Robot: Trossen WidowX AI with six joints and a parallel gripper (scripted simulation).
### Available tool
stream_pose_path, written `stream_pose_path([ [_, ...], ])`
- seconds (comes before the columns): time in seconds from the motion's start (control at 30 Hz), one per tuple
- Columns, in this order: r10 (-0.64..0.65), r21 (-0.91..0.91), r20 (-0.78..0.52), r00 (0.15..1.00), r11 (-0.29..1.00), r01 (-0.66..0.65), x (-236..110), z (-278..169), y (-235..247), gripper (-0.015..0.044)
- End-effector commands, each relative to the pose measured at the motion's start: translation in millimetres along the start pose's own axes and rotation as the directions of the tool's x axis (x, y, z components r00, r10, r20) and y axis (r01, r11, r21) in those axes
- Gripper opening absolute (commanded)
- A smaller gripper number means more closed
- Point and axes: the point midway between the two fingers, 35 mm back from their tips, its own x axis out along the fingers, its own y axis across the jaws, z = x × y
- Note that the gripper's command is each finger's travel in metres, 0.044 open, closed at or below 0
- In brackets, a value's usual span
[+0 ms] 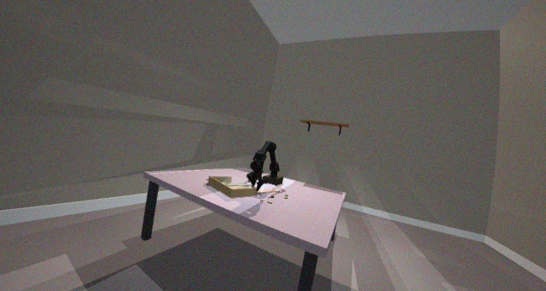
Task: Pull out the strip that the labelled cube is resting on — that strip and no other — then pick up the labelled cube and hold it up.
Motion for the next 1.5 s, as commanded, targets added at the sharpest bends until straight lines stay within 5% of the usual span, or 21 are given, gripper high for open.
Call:
stream_pose_path([
  [0.0,0.002,-0.004,-0.004,1.0,1.0,-0.002,4.4,-0.7,0.3,0.025],
  [0.13,-0.001,0.0,-0.002,1.0,1.0,0.001,2.0,-0.4,-0.2,0.0171],
  [0.43,-0.001,0.0,-0.002,1.0,1.0,0.001,2.0,-0.4,-0.2,0.0111],
  [0.6,-0.001,-0.001,-0.003,1.0,1.0,0.001,-2.2,-4.5,-2.5,0.0],
  [1.47,-0.001,-0.005,-0.011,1.0,1.0,0.001,-41.5,-75.0,-42.0,0.0],
])
